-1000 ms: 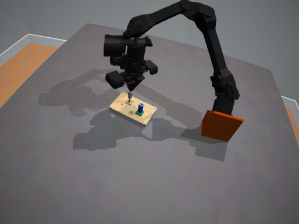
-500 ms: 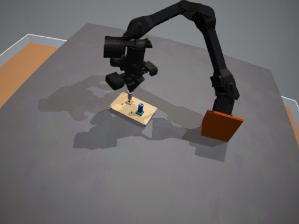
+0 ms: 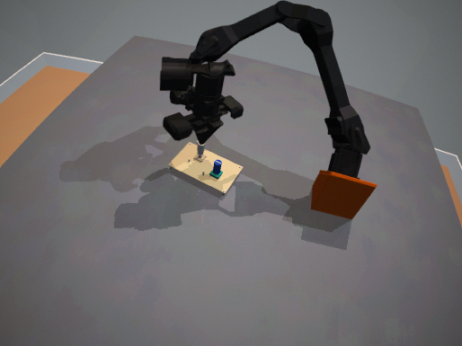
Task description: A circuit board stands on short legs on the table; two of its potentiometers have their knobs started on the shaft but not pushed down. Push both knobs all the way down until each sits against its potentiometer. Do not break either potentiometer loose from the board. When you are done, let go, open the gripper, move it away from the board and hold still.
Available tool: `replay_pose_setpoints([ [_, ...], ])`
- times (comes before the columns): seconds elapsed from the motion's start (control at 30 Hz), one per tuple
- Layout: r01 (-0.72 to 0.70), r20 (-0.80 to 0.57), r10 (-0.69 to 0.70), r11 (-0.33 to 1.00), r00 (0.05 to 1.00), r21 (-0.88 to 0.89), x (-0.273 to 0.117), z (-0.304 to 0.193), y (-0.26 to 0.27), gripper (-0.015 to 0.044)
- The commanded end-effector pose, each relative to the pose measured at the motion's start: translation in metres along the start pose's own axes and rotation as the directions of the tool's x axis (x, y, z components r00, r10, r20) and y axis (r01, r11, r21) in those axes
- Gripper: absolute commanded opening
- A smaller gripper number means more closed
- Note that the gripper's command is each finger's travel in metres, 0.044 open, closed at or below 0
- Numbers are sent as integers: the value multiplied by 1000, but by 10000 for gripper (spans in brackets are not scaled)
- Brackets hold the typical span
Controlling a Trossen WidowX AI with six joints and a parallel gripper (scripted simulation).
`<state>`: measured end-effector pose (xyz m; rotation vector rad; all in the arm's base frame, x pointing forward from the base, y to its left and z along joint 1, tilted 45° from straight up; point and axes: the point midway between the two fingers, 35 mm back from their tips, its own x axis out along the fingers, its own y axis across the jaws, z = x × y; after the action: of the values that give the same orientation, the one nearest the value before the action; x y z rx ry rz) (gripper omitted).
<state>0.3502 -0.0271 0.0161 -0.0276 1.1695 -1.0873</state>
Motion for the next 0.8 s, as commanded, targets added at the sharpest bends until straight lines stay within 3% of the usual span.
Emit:
replay_pose_setpoints([
  [0.0, 12, -4, -12, 1000, 1000, 8, 10, 2, -1, 0],
  [0.77, 12, -4, -12, 1000, 1000, 8, 11, 2, -1, 0],
])
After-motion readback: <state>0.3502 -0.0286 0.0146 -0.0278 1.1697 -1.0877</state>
